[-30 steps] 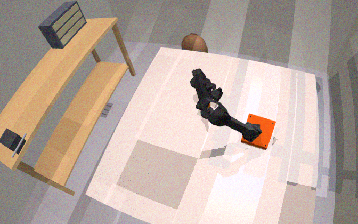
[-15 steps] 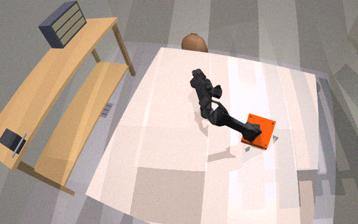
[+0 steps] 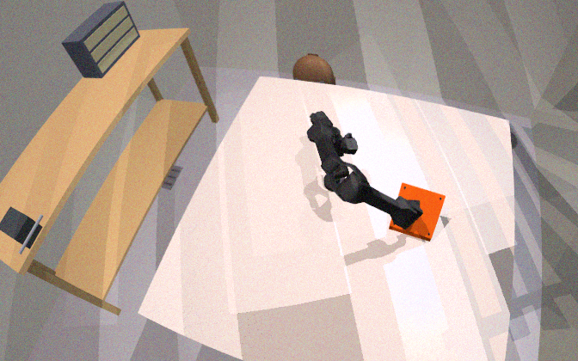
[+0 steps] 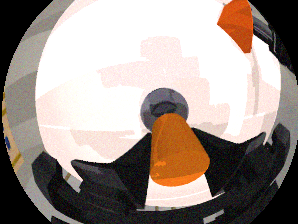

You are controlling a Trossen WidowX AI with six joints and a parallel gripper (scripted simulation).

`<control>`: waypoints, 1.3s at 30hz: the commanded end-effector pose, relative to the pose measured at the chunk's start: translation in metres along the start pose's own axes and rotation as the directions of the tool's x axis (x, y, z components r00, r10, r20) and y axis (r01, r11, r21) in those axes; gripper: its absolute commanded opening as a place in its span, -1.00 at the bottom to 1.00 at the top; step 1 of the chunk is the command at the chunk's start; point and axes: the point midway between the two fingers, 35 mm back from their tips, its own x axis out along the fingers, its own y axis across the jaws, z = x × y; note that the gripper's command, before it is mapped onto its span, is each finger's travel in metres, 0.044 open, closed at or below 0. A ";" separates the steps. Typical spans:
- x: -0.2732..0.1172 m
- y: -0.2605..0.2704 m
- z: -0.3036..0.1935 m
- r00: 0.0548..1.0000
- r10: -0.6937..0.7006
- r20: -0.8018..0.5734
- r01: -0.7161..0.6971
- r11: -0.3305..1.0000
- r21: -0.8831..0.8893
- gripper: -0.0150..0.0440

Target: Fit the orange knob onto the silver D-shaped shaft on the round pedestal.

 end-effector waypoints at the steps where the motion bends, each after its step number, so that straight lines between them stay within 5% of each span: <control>1: 0.001 0.000 -0.001 1.000 0.000 -0.004 0.000 0.995 -0.096 -0.49; 39: 0.004 0.000 -0.001 1.000 0.000 -0.004 -0.003 0.651 -0.759 -0.49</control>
